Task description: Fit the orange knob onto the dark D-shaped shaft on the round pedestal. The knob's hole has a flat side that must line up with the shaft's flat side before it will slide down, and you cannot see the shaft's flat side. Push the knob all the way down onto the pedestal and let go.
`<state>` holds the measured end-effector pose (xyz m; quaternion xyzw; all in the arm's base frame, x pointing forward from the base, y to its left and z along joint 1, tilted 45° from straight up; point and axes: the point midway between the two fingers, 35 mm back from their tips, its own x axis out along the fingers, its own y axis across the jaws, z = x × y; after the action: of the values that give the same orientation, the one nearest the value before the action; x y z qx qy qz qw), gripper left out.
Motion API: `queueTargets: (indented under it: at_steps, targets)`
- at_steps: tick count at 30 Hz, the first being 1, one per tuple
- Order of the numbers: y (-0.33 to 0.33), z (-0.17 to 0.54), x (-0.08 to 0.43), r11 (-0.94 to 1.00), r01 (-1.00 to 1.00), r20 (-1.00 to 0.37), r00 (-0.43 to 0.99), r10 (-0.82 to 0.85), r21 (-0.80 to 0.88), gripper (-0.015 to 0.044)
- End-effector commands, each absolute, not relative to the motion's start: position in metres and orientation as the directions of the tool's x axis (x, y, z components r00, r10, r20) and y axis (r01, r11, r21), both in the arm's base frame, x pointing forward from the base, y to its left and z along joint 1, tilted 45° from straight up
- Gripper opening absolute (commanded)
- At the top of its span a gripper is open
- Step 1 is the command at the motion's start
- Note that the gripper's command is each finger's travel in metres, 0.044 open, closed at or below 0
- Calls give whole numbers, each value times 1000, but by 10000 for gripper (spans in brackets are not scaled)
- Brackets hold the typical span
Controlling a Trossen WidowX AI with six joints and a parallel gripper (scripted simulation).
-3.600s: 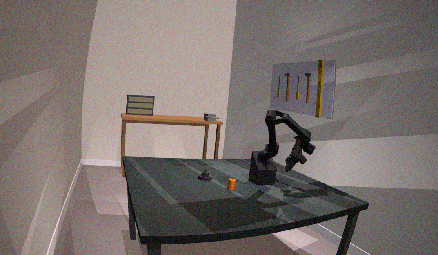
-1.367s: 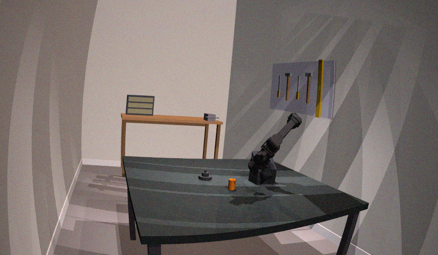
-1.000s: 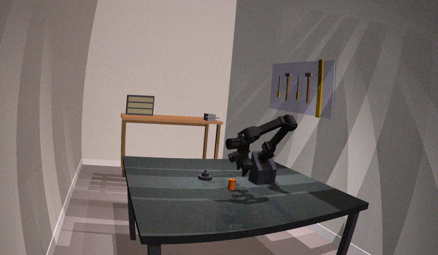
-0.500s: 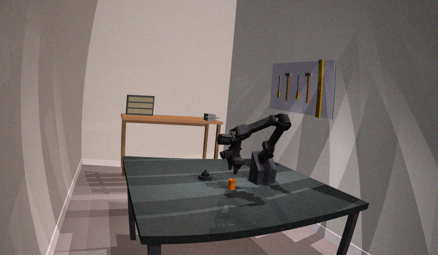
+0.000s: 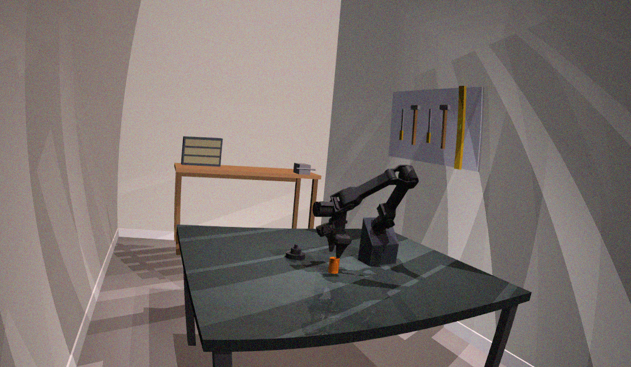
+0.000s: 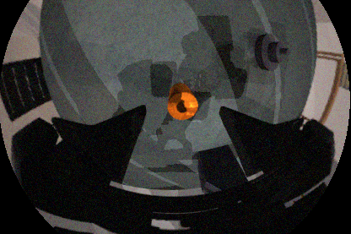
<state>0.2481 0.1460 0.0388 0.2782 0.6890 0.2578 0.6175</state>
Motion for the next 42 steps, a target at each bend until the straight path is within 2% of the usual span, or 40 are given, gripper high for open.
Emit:
queueTargets:
  at_steps: [1, 39, 42]
  targets:
    - [151, 33, 245, 710, 74, -704, -92, 704, 700, 440]
    - [193, -7, 237, 707, 74, -701, -92, 707, 703, 440]
    - [193, -7, 237, 707, 74, -701, -92, 707, 703, 361]
